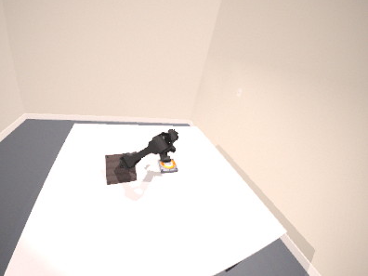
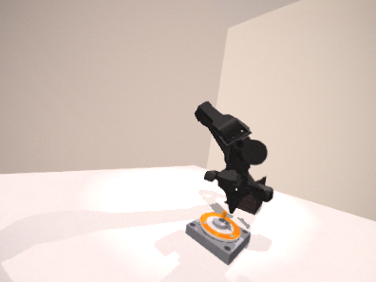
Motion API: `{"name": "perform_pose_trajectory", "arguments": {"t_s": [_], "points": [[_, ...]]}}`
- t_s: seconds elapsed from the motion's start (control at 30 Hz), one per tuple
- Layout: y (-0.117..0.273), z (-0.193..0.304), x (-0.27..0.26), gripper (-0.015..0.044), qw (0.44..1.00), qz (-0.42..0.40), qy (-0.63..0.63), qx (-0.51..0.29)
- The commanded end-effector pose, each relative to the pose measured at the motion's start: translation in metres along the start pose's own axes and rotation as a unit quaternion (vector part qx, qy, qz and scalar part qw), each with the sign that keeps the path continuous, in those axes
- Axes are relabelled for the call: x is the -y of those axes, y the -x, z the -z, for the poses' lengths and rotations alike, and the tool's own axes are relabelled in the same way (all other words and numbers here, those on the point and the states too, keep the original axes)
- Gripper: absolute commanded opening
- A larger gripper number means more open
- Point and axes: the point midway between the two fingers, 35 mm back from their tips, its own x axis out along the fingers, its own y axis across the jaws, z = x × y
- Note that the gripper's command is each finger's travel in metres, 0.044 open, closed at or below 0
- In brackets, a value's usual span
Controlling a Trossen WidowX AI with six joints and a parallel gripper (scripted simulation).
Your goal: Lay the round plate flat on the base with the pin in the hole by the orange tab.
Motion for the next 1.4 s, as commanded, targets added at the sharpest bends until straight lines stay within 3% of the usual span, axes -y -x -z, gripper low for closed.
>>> {"name": "perform_pose_trajectory", "arguments": {"t_s": [0.0,1.37], "points": [[-0.009,0.001,0.0,0.0,1.0,0.003,0.003,0.001],[-0.009,-0.017,0.045,0.0,1.0,0.004,0.003,0.001]]}}
